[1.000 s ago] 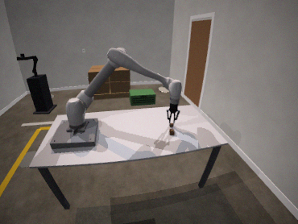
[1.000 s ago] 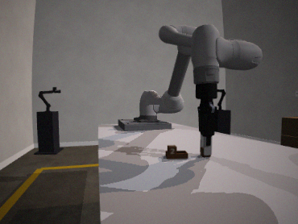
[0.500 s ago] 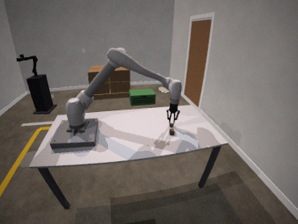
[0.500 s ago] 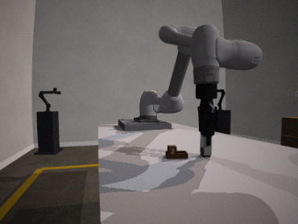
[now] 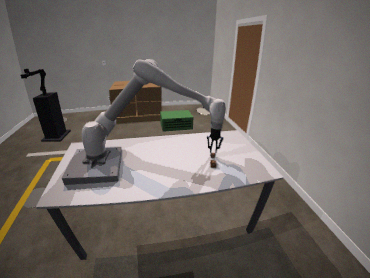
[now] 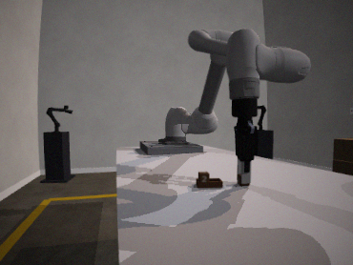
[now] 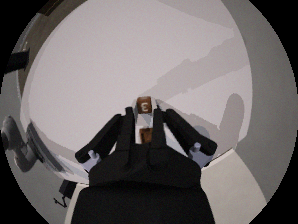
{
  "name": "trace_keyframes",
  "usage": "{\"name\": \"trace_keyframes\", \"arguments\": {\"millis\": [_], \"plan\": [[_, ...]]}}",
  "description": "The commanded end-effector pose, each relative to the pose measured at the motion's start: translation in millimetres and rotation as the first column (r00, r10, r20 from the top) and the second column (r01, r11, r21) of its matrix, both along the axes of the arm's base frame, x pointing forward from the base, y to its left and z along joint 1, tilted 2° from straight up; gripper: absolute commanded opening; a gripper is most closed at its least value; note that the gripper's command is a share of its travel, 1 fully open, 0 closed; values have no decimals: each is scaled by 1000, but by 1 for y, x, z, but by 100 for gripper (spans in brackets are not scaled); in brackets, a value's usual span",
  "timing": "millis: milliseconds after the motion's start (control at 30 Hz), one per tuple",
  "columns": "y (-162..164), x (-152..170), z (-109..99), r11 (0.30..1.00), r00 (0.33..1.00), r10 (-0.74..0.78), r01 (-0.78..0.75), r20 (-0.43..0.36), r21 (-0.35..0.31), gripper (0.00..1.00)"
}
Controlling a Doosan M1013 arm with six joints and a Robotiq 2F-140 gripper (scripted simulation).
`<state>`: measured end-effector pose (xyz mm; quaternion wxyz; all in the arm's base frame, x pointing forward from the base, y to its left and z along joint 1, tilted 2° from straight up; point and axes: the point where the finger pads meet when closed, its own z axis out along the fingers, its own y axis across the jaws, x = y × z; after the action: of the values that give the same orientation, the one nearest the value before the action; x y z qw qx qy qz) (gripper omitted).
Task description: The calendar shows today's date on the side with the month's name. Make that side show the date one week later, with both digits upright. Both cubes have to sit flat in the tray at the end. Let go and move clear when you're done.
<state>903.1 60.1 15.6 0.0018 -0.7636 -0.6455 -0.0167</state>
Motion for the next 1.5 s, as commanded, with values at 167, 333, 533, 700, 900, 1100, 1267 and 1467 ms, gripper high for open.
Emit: {"name": "trace_keyframes", "arguments": {"millis": [167, 333, 533, 700, 900, 1100, 1267, 1467], "plan": [[0, 0, 0, 1000, 1000, 0, 0, 0, 0, 24], [0, 0, 0, 1000, 1000, 0, 0, 0, 0, 26], [0, 0, 0, 1000, 1000, 0, 0, 0, 0, 29], [0, 0, 0, 1000, 1000, 0, 0, 0, 0, 33], [0, 0, 0, 1000, 1000, 0, 0, 0, 0, 35], [0, 0, 0, 1000, 1000, 0, 0, 0, 0, 35], [0, 0, 3, 1000, 1000, 0, 0, 0, 0, 35], [0, 0, 18, 1000, 1000, 0, 0, 0, 0, 35]]}}
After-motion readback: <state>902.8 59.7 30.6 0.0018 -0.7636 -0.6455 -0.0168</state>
